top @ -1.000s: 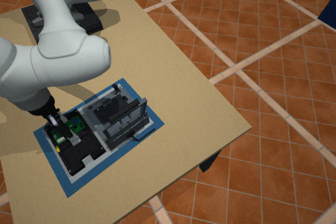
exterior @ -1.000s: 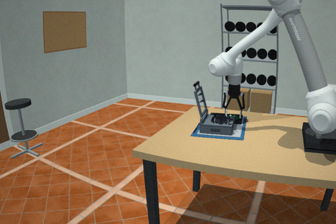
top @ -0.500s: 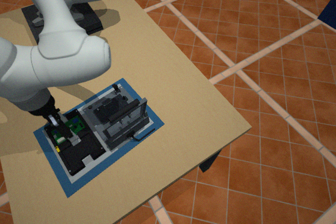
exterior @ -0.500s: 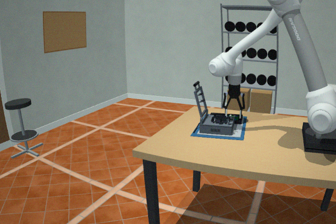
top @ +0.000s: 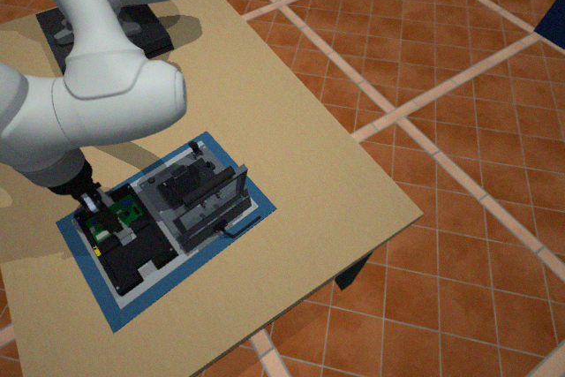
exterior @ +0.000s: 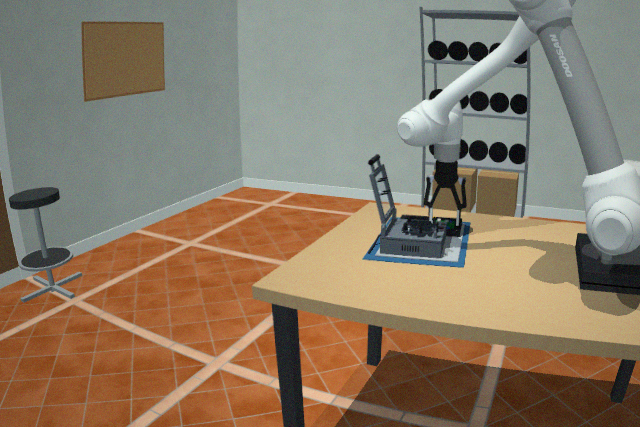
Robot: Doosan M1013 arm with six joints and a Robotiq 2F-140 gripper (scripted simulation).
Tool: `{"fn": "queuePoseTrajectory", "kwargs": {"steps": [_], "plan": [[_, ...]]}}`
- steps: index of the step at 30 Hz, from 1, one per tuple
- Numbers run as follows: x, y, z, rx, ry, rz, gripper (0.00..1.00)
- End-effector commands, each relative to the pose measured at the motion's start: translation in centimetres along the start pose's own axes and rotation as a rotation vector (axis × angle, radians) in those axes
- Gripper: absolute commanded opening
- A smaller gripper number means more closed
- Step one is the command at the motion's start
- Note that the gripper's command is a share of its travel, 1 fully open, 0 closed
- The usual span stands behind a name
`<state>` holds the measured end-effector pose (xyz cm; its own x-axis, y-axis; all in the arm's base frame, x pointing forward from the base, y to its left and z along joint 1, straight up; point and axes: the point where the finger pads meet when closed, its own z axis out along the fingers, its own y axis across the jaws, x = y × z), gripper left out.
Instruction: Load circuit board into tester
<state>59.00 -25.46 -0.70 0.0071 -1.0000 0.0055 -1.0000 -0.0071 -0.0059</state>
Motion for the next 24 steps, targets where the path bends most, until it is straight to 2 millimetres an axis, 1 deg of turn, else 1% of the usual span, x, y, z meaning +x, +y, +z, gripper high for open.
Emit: {"fn": "queuePoseTrajectory", "kwargs": {"steps": [1, 12, 13, 24], "plan": [[0.00, 0.00, -0.01, 0.000, 0.000, 0.000, 0.58], [0.00, 0.00, -0.01, 0.000, 0.000, 0.000, 0.58], [0.00, 0.00, -0.01, 0.000, 0.000, 0.000, 0.54], [0.00, 0.00, -0.01, 0.000, 0.000, 0.000, 0.54]]}}
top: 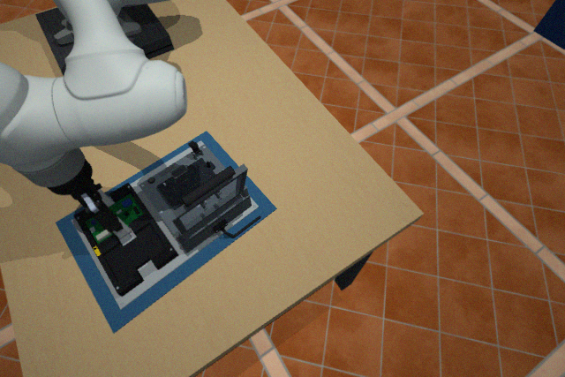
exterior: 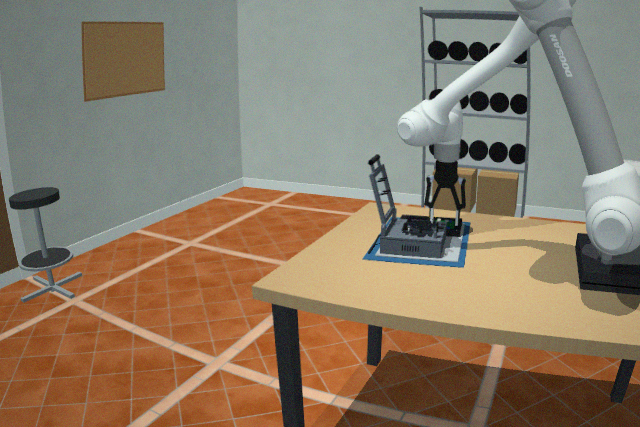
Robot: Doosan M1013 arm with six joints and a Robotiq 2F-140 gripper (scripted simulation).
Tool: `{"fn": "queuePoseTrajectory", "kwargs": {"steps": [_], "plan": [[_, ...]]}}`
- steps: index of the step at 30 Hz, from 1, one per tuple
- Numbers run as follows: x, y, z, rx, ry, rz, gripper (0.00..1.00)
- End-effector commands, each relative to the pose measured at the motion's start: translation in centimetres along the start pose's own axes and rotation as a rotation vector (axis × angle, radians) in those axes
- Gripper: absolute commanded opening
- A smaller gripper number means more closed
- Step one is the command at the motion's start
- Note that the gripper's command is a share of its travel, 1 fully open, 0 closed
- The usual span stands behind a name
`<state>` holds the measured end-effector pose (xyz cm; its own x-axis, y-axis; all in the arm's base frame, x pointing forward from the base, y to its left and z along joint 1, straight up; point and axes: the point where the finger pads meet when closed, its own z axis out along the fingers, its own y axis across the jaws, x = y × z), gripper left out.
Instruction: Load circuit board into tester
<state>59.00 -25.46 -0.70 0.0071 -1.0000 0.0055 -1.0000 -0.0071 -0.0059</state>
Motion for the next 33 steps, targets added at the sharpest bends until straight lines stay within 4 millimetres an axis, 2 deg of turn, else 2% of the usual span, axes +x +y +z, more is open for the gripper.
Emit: {"fn": "queuePoseTrajectory", "kwargs": {"steps": [1, 3, 33], "plan": [[0.00, 0.00, -0.01, 0.000, 0.000, 0.000, 0.54], [0.00, 0.00, -0.01, 0.000, 0.000, 0.000, 0.51], [0.00, 0.00, -0.01, 0.000, 0.000, 0.000, 0.47]]}}
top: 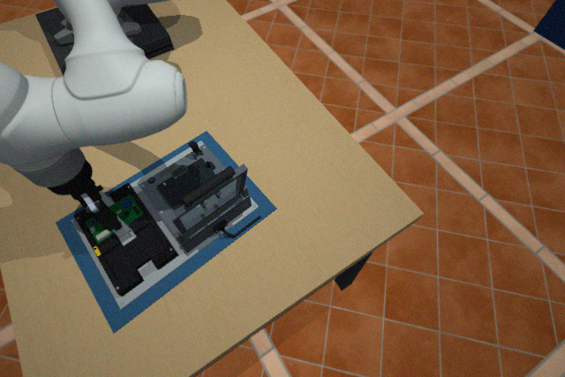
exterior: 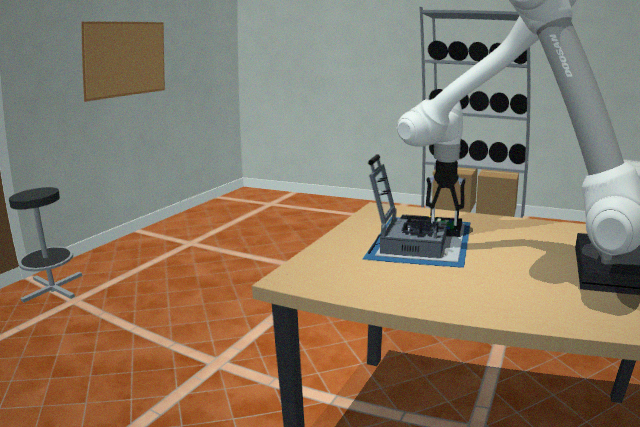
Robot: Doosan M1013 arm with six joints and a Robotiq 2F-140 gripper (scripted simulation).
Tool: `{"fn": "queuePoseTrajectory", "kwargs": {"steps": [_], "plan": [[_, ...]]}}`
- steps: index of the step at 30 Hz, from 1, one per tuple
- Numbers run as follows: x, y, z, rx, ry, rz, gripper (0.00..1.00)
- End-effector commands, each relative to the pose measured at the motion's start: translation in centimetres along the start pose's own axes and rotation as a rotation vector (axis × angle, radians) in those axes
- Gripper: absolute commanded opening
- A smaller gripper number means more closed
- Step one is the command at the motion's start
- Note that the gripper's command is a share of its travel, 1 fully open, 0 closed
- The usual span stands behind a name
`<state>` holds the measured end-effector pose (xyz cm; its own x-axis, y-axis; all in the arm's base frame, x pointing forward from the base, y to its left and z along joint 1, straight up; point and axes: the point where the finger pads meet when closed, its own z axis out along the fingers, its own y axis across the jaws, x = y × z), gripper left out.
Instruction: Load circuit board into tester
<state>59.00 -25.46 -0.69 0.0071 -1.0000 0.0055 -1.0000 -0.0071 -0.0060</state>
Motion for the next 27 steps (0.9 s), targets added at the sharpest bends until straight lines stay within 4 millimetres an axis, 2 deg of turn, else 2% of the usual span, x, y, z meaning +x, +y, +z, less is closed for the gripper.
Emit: {"fn": "queuePoseTrajectory", "kwargs": {"steps": [1, 27], "plan": [[0.00, 0.00, 0.00, 0.000, 0.000, 0.000, 0.47], [0.00, 0.00, 0.00, 0.000, 0.000, 0.000, 0.46]]}}
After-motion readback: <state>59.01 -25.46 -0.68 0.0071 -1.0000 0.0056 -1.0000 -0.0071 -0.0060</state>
